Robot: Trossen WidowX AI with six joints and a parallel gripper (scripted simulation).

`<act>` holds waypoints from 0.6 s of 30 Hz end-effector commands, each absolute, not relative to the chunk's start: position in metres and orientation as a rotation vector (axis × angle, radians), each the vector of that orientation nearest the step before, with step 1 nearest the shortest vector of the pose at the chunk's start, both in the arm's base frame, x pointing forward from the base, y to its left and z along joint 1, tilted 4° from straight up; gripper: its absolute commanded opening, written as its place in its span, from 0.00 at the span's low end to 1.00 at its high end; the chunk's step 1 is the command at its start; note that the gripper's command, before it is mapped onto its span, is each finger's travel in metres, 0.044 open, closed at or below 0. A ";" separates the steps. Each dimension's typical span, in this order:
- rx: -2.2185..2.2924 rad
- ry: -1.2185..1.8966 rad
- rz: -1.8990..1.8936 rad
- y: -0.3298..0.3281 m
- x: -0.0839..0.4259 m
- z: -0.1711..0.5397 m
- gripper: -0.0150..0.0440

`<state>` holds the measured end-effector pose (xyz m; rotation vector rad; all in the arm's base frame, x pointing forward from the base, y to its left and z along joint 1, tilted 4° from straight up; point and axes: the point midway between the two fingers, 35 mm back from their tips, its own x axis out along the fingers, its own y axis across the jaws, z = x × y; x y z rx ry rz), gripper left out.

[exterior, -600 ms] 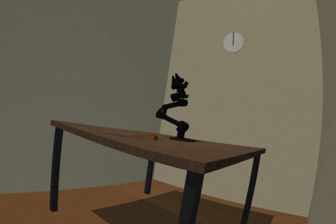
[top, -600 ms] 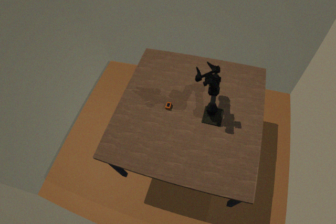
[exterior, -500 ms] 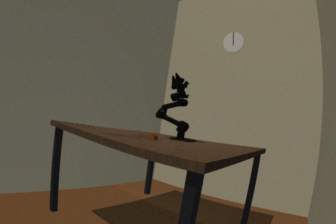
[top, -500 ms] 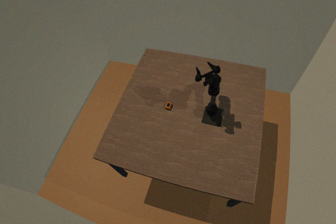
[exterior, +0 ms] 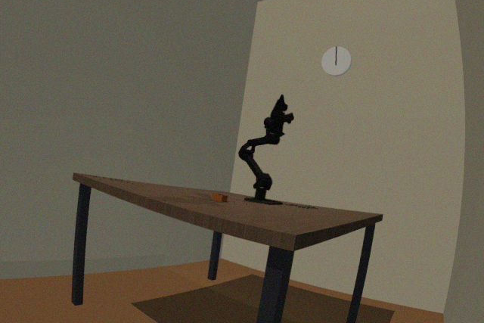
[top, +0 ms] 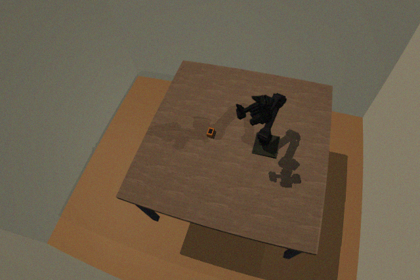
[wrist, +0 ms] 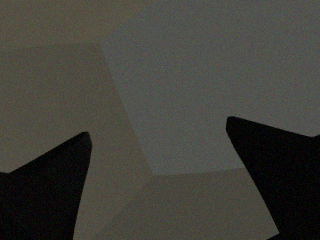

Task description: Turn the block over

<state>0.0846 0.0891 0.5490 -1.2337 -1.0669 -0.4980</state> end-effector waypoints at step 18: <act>-1.278 -0.233 0.434 0.212 0.327 0.388 1.00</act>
